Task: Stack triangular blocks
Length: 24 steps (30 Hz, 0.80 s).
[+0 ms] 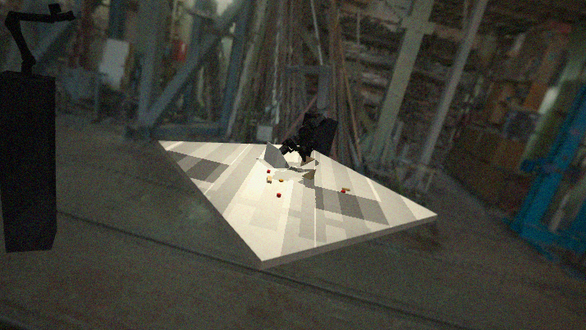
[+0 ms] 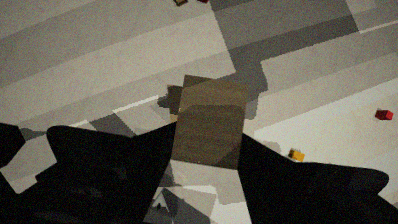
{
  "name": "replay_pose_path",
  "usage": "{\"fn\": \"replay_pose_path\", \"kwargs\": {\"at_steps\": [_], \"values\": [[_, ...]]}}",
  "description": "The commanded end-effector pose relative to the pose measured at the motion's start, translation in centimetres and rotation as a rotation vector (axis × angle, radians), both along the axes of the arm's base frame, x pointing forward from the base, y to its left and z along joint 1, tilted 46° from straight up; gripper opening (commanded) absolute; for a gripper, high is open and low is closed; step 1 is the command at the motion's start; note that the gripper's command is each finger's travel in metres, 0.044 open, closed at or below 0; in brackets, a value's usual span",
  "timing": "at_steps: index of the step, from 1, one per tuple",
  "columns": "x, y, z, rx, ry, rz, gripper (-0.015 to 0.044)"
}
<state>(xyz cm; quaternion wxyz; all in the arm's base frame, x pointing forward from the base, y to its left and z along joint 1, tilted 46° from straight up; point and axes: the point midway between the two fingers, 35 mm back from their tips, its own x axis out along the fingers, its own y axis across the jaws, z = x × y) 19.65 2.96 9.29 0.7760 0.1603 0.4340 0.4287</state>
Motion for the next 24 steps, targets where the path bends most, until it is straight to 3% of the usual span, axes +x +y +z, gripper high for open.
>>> {"fn": "replay_pose_path", "kwargs": {"at_steps": [1,9,24], "values": [[-1.2,1.0,0.1,0.013,0.01,-0.003,0.0],[-3.2,2.6,0.2,0.019,0.012,0.0,0.0],[-2.5,5.2,-1.2,0.02,0.01,0.0,0.0]]}}
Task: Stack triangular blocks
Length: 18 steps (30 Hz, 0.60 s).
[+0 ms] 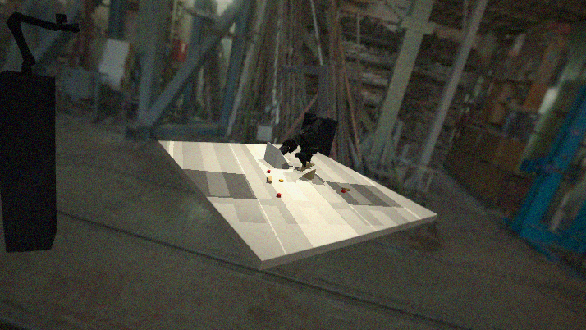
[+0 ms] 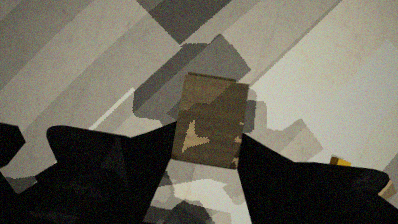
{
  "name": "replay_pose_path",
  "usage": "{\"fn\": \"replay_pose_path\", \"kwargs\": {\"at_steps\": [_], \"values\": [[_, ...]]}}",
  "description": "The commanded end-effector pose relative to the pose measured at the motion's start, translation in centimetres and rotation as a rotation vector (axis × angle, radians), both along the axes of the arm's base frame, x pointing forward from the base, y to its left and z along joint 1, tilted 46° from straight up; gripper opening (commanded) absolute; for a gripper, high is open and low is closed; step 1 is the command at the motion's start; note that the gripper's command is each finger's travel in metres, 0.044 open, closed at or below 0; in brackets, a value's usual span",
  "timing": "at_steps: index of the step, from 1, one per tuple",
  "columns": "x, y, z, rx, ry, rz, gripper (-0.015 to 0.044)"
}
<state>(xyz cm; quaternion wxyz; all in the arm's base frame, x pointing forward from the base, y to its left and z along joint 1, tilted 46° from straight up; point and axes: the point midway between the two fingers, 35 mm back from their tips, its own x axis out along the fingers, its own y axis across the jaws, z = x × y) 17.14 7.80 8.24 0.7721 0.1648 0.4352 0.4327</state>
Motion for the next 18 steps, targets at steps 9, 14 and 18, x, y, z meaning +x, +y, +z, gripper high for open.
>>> {"fn": "replay_pose_path", "kwargs": {"at_steps": [9,14,18], "values": [[0.06,0.5,-0.1,0.013,0.0,-0.005,0.0],[0.06,0.5,-0.09,0.013,0.0,-0.006,0.0],[0.06,0.5,-0.09,0.013,0.0,-0.006,0.0]]}}
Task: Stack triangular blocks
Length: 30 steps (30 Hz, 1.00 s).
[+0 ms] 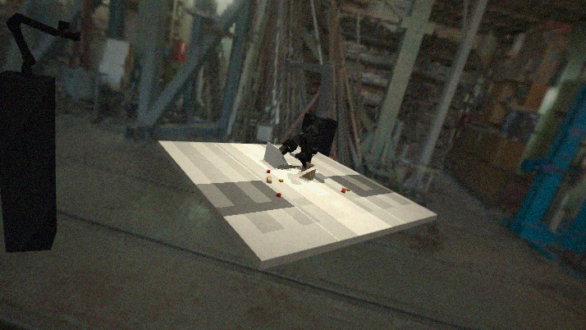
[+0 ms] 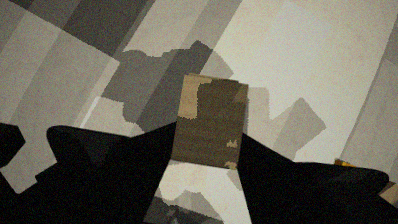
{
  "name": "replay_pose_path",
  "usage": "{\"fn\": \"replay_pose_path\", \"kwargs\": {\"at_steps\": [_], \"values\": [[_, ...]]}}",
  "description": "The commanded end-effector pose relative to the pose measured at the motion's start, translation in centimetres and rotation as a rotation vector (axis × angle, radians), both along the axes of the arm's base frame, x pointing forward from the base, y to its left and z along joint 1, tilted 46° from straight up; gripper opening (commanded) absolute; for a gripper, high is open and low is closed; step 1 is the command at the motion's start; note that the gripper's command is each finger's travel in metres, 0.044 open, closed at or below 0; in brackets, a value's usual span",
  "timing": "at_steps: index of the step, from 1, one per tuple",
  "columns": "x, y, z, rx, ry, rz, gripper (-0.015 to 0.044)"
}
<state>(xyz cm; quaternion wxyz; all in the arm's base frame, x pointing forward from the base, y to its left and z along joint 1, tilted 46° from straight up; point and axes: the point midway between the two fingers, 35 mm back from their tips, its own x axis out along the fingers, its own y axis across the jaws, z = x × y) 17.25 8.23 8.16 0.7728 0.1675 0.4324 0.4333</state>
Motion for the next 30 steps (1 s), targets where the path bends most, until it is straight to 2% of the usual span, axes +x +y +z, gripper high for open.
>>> {"fn": "replay_pose_path", "kwargs": {"at_steps": [1,30], "values": [[-0.05,0.06,-0.01,0.006,0.003,-0.003,0.0],[-0.03,0.3,-0.23,0.011,0.006,-0.003,0.0]]}}
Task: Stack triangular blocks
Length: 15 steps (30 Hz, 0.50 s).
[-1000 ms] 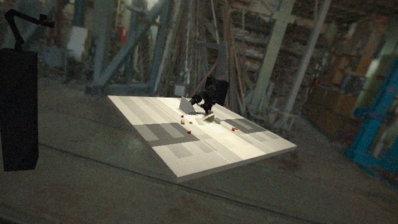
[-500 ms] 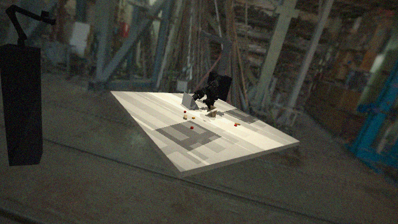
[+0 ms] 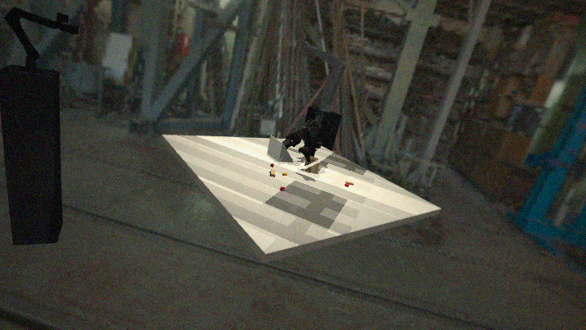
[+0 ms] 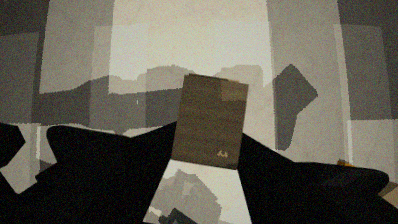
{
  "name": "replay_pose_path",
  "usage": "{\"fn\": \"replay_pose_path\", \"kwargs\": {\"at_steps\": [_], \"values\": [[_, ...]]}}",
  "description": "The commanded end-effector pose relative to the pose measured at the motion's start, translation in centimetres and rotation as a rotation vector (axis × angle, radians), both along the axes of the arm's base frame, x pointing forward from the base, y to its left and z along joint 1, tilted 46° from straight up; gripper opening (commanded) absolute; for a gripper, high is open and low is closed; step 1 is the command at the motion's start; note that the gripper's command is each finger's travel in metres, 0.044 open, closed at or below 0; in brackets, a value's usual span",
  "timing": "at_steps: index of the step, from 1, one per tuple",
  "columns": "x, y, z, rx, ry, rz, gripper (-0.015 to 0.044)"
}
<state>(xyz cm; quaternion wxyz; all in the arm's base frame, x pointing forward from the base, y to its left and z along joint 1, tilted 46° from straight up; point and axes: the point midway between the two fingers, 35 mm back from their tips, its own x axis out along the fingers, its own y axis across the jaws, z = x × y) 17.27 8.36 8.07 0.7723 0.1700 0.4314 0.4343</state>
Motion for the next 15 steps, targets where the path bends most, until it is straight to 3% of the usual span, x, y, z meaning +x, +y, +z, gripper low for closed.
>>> {"fn": "replay_pose_path", "kwargs": {"at_steps": [1,15], "values": [[-0.04,0.22,-0.17,0.005,0.005,-0.002,0.0],[0.2,0.96,-0.7,0.004,0.004,-0.001,0.0]]}}
